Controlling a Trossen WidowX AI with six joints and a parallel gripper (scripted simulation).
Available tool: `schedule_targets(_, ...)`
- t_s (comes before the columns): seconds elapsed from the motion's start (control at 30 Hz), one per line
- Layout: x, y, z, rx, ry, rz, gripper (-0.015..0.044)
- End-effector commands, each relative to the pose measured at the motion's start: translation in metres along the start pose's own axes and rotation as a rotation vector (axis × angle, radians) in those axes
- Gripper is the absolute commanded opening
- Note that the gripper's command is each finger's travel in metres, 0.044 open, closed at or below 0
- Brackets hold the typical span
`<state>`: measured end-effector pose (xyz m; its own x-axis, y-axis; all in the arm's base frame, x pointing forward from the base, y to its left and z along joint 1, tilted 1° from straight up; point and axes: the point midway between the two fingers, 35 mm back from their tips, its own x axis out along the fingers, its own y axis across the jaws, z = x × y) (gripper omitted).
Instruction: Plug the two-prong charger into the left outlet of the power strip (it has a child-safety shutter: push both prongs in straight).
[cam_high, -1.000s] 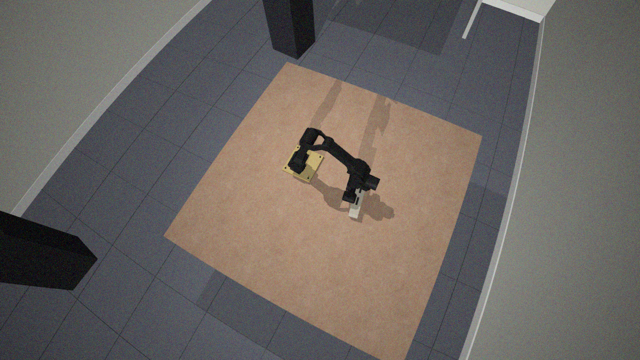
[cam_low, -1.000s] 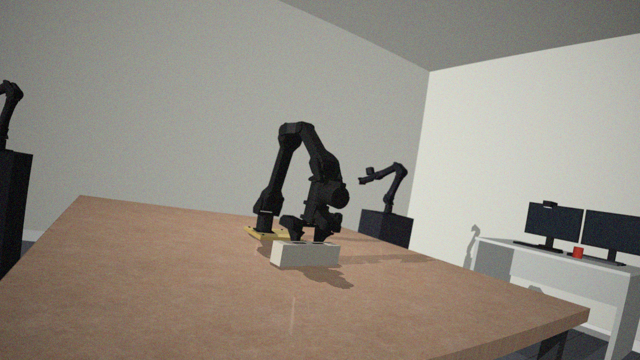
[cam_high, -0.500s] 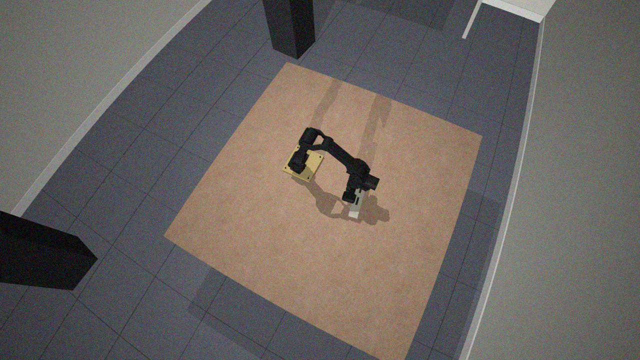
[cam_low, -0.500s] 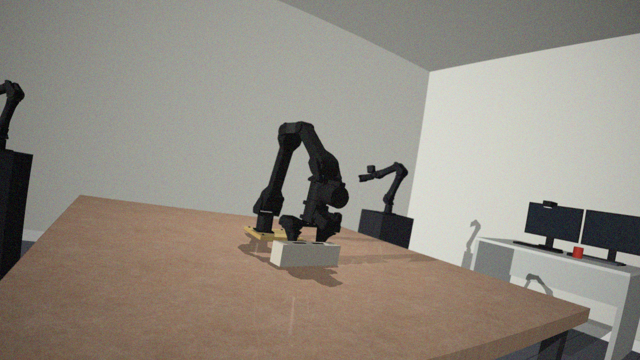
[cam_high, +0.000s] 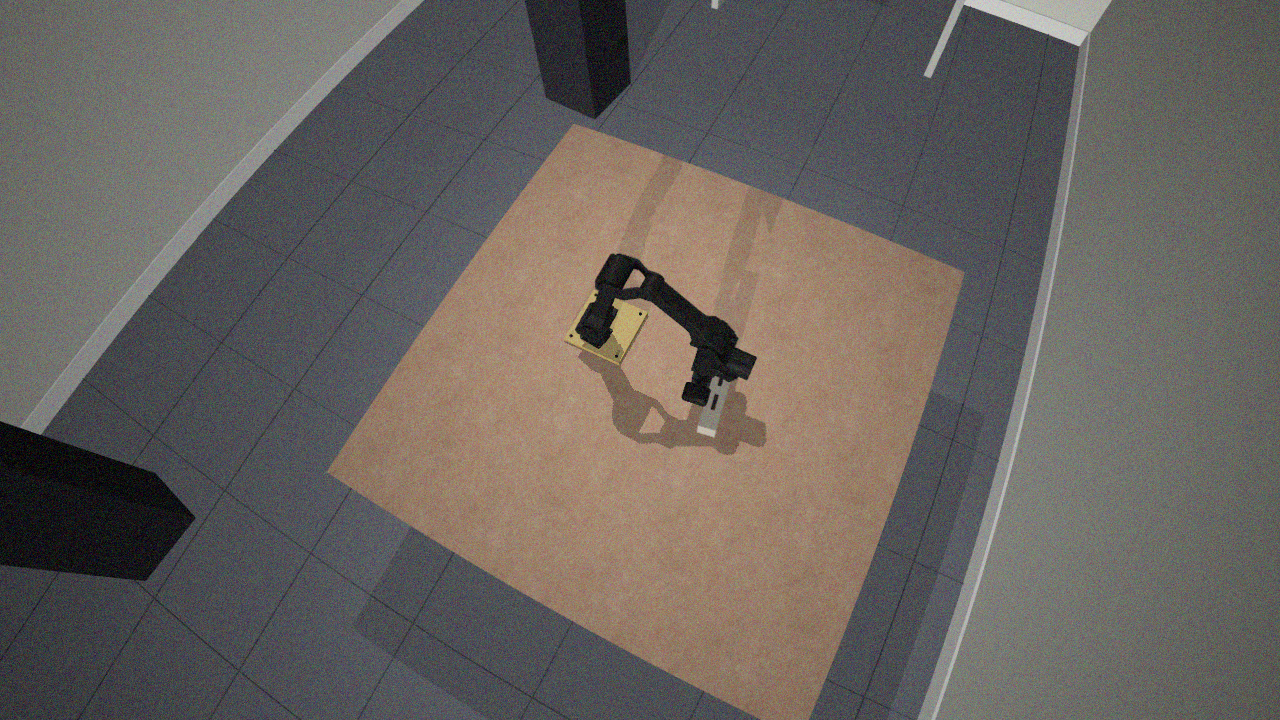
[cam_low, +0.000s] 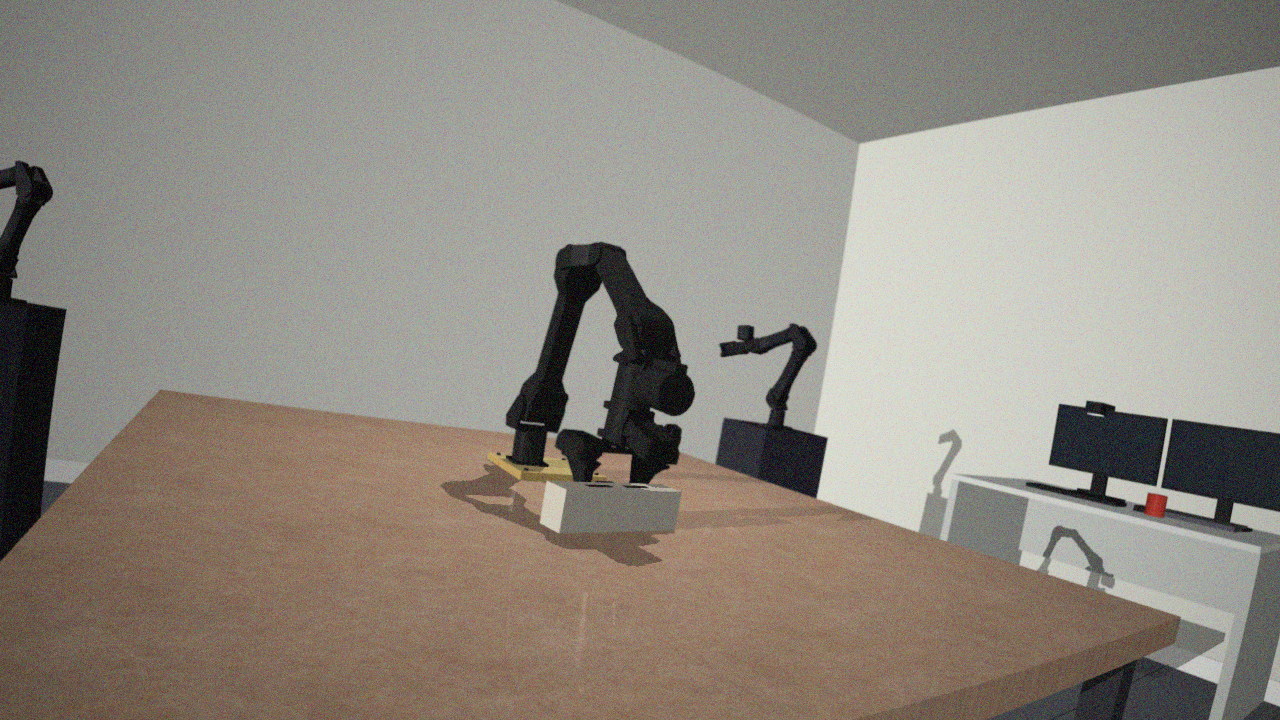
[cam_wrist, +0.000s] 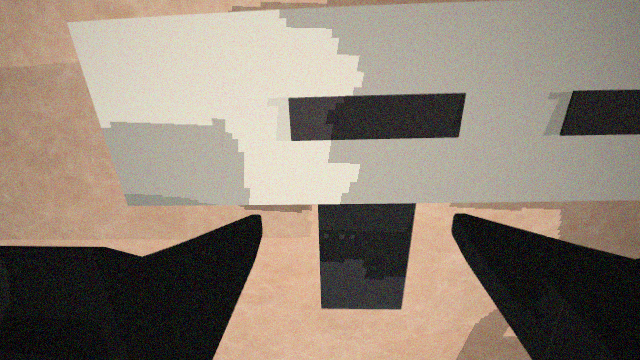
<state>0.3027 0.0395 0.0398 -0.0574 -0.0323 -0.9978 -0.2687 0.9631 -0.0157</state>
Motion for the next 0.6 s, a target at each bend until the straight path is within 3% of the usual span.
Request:
schedule_targets(0.0,-0.0003,0.0003,-0.0027,-0.003,-0.005,0.001,0.044)
schedule_targets(0.57,0.0001,0.0003,-0.0077,-0.003,-0.013,0.001,0.044)
